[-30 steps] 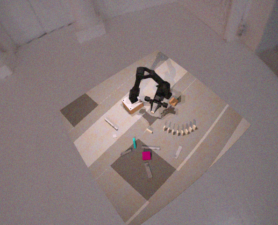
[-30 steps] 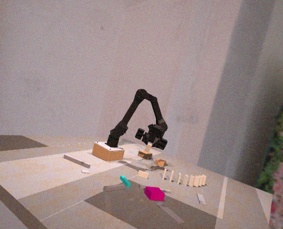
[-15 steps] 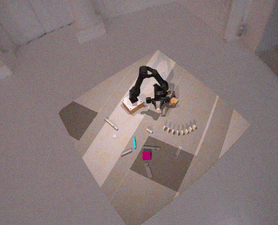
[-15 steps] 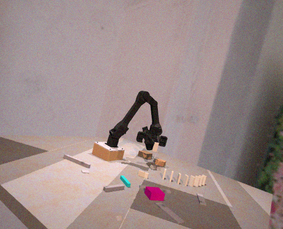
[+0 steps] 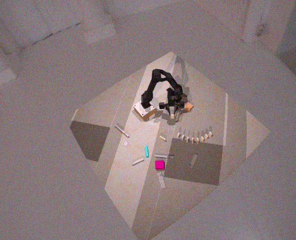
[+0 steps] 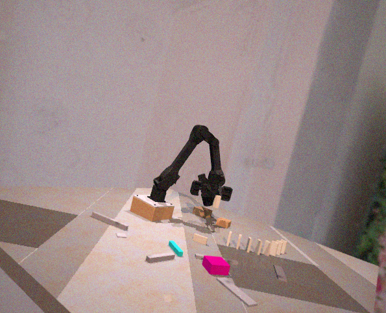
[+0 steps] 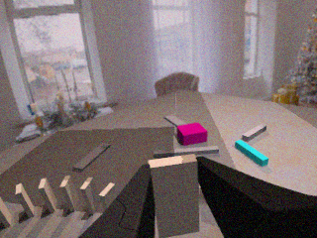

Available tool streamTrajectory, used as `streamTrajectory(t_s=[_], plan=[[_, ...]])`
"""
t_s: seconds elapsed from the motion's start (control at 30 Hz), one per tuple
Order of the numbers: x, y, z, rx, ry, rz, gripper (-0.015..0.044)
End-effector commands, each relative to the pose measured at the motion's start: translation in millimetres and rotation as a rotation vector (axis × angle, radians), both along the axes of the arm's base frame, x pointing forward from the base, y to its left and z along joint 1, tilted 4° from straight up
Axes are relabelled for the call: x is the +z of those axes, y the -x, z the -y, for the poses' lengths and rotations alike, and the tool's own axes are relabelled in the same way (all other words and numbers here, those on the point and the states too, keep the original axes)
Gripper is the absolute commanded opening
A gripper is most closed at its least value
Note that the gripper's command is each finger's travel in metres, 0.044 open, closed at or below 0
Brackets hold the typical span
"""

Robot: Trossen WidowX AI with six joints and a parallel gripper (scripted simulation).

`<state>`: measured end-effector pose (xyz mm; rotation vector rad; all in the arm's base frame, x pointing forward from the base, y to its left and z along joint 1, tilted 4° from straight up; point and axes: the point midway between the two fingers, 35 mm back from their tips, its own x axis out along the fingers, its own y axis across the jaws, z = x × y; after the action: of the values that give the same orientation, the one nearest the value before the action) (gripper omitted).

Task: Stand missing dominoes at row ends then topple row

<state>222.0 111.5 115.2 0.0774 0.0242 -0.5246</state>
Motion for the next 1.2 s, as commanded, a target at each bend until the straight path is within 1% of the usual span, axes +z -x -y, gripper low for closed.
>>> streamTrajectory(t_s=[0.0,0.63,1.17], plan=[[-1,0,0,0.005,0.003,0.002,0.0107],[-51,-5,0,0.008,-0.003,-0.01,0.0107],[-83,-10,-1,0.011,-0.004,-0.013,0.0107]])
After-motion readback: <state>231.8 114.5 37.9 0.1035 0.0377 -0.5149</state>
